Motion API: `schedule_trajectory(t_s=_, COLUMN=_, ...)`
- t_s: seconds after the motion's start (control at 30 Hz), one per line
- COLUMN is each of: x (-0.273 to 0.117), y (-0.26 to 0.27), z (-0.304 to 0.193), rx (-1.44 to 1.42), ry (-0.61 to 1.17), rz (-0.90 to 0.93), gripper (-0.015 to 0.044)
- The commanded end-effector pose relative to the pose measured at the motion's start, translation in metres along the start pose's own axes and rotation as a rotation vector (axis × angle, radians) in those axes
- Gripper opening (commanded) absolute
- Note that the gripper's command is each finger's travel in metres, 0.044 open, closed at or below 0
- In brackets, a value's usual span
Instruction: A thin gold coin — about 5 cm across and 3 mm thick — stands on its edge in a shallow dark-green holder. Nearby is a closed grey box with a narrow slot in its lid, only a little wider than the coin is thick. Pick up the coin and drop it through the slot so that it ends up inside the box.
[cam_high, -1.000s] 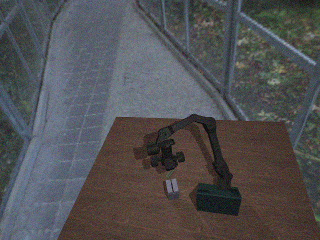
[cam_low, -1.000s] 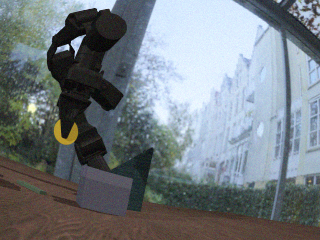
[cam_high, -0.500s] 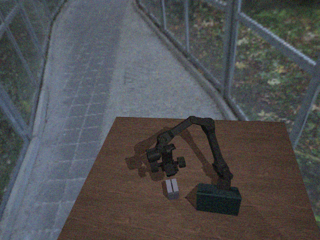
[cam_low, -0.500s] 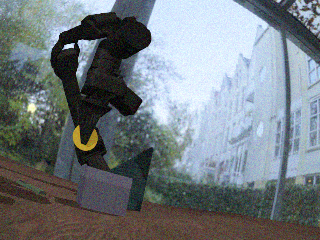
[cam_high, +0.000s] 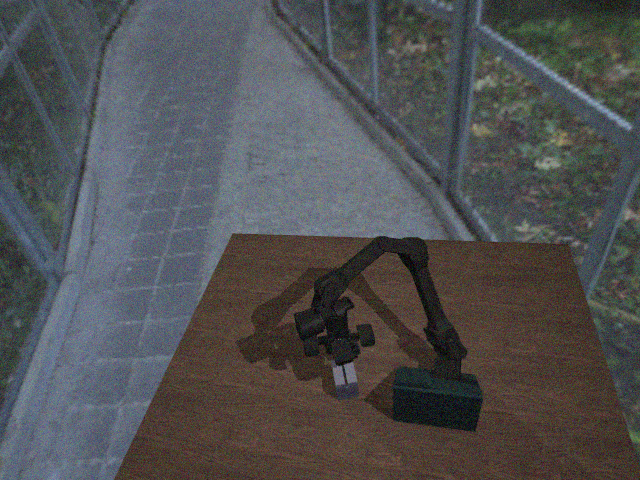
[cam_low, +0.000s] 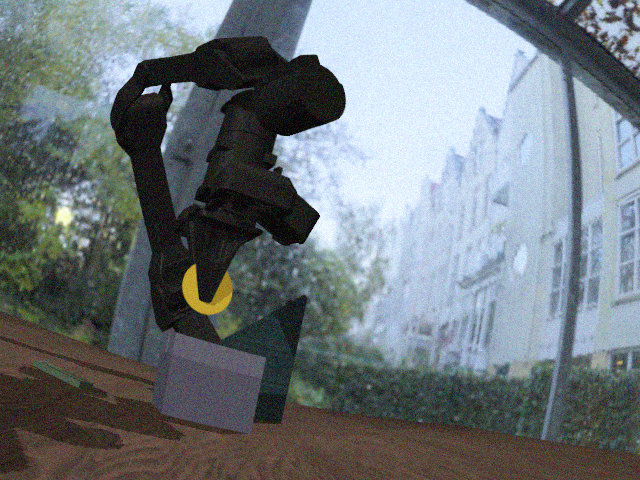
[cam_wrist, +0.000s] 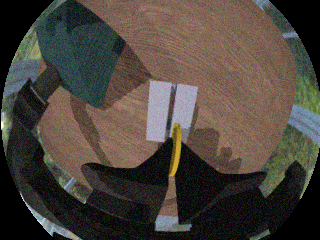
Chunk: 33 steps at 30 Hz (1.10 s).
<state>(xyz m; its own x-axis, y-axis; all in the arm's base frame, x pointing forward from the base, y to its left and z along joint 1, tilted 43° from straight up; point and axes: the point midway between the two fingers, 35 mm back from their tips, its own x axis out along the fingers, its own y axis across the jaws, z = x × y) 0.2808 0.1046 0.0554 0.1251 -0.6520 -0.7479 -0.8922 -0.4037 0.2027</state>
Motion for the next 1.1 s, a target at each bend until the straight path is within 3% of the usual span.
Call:
schedule_trajectory(t_s=0.0, x=0.004, y=0.0026, z=0.0108, rx=-0.003, ry=0.002, rz=0.014, gripper=0.0)
schedule_trajectory(t_s=1.07, x=0.0044, y=0.0034, z=0.0171, rx=-0.005, ry=0.003, rz=-0.002, gripper=0.0)
